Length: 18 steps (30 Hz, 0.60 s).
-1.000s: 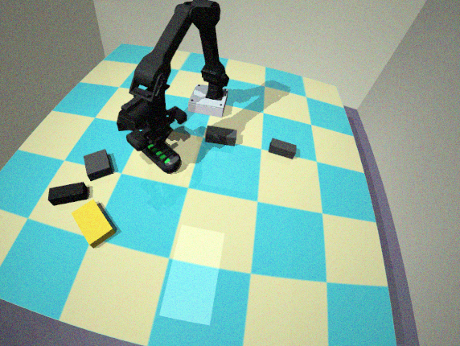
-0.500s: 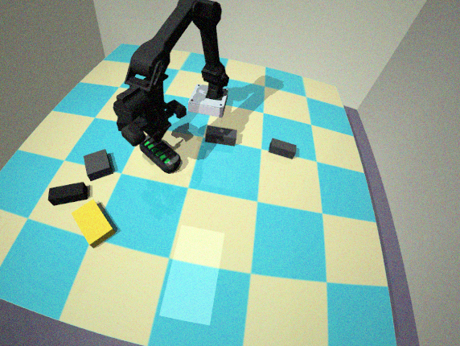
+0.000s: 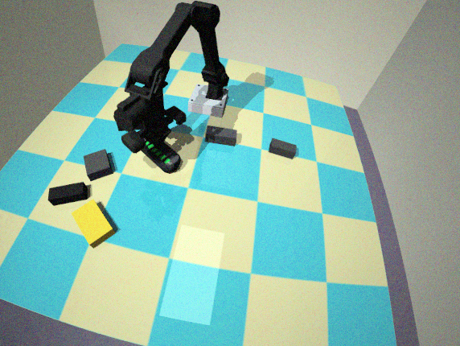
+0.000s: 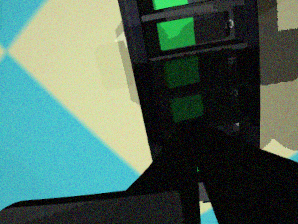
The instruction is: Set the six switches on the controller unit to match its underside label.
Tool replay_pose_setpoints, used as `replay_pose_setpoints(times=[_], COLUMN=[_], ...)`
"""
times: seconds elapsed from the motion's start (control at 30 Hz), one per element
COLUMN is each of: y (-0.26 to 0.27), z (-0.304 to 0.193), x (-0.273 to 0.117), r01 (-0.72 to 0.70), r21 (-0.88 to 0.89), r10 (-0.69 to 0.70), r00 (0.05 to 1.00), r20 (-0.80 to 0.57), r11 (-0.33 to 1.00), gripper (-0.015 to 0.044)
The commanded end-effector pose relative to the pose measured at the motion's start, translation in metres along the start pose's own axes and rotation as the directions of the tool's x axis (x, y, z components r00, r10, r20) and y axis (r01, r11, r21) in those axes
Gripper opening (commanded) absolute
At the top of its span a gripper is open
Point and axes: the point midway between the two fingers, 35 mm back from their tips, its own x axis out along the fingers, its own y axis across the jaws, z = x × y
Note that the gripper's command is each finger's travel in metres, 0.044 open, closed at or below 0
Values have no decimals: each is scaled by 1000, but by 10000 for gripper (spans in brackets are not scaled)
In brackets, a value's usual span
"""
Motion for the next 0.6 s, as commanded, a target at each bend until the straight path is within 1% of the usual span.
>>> replay_pose_setpoints(times=[0.0, 0.57], y=[0, 0], z=[0, 1], x=[7, 29], r01=[2, 2], r21=[2, 2], r10=[-2, -2], r00=[1000, 1000], r20=[0, 0], r11=[1000, 1000], gripper=[0, 0])
